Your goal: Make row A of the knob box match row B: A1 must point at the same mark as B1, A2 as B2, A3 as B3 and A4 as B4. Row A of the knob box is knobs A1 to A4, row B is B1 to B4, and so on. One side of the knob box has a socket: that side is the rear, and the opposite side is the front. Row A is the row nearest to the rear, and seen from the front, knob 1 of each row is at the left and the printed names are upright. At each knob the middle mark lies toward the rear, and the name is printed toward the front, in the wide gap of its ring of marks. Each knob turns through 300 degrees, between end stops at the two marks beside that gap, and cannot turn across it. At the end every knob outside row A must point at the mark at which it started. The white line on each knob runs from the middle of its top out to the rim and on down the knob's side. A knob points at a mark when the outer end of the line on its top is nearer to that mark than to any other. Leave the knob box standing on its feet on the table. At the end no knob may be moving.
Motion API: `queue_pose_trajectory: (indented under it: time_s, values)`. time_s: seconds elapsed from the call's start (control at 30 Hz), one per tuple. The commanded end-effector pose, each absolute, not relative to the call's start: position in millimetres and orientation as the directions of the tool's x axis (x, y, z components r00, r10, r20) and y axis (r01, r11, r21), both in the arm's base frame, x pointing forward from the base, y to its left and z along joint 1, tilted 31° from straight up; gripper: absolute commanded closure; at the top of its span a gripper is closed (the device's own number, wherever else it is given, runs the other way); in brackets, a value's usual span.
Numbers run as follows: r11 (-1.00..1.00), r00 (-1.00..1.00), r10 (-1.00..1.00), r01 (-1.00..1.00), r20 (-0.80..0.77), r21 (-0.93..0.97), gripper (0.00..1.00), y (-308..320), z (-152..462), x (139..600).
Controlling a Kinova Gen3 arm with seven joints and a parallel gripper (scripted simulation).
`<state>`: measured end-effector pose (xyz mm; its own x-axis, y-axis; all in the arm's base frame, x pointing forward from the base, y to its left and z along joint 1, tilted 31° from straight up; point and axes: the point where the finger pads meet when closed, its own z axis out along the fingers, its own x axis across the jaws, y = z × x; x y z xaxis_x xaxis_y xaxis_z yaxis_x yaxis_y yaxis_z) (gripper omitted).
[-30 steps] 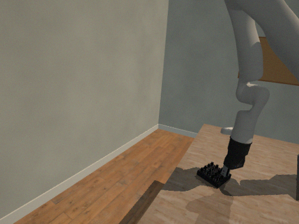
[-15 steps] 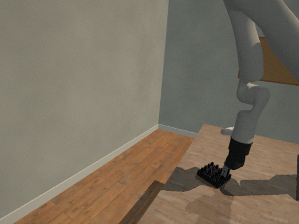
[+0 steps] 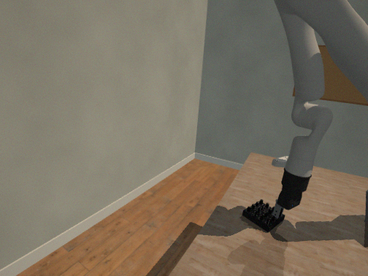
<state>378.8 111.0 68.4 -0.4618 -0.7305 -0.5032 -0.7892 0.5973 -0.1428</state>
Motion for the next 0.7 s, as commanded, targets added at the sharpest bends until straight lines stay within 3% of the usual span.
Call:
queue_pose_trajectory:
  time_s: [0.0, 0.47, 0.5, 0.67]
  values:
    - [0.596, -0.461, -0.731, -0.790, -0.503, -0.143, 0.70, 111.3, 68.3, 378.2]
    - [0.596, -0.460, -0.732, -0.790, -0.503, -0.143, 0.70, 111.3, 68.3, 378.2]
    - [0.596, -0.460, -0.732, -0.790, -0.503, -0.143, 0.54, 111.3, 68.3, 378.2]
    - [0.596, -0.460, -0.732, -0.790, -0.503, -0.143, 0.54, 111.3, 68.3, 378.2]
